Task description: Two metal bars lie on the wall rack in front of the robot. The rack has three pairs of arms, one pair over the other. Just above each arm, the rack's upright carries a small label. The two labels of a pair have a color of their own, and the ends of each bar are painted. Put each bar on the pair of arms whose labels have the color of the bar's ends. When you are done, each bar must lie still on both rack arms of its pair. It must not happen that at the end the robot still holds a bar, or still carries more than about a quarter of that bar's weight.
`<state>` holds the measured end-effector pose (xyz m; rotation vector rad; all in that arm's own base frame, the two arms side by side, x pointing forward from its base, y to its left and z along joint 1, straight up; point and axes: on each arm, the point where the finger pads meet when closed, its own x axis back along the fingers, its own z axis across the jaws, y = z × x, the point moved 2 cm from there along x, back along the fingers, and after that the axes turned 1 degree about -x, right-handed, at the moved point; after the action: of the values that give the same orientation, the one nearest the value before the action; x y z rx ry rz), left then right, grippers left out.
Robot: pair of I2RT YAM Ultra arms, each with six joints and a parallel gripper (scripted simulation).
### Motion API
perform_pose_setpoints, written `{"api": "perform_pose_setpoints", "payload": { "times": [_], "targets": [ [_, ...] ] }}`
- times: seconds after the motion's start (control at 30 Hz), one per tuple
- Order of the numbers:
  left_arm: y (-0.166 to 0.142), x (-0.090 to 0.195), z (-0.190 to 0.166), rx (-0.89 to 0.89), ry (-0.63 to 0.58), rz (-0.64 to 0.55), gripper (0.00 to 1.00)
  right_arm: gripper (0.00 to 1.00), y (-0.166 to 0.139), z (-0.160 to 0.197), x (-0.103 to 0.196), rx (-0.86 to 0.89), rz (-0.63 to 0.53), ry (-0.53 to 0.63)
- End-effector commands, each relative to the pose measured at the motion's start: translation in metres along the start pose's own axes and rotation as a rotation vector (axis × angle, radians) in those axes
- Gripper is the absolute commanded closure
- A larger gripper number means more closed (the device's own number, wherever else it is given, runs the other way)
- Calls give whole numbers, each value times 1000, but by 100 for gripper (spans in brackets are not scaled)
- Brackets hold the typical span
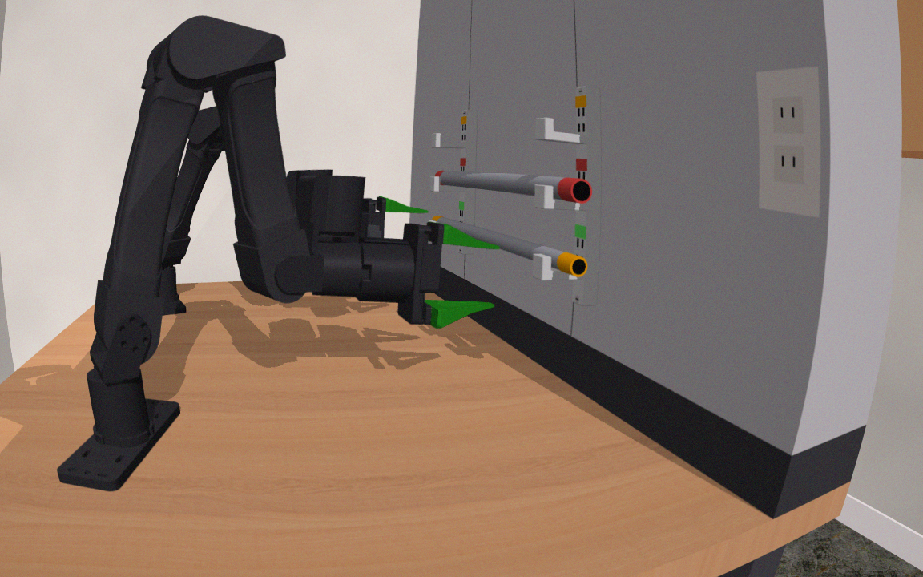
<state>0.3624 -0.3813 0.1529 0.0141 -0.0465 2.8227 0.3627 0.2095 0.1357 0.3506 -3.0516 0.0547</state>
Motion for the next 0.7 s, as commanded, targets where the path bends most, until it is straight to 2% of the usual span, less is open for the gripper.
{"api": "perform_pose_setpoints", "payload": {
  "times": [0.0, 0.67],
  "targets": [
    [2, -10, 6, 13, 15, -3, 37, 35, 3, -24, -13, -45, -2, -73],
    [2, -29, 7, 13, 15, -3, 37, 35, 3, -26, -32, -45, -2, -73]
  ]
}}
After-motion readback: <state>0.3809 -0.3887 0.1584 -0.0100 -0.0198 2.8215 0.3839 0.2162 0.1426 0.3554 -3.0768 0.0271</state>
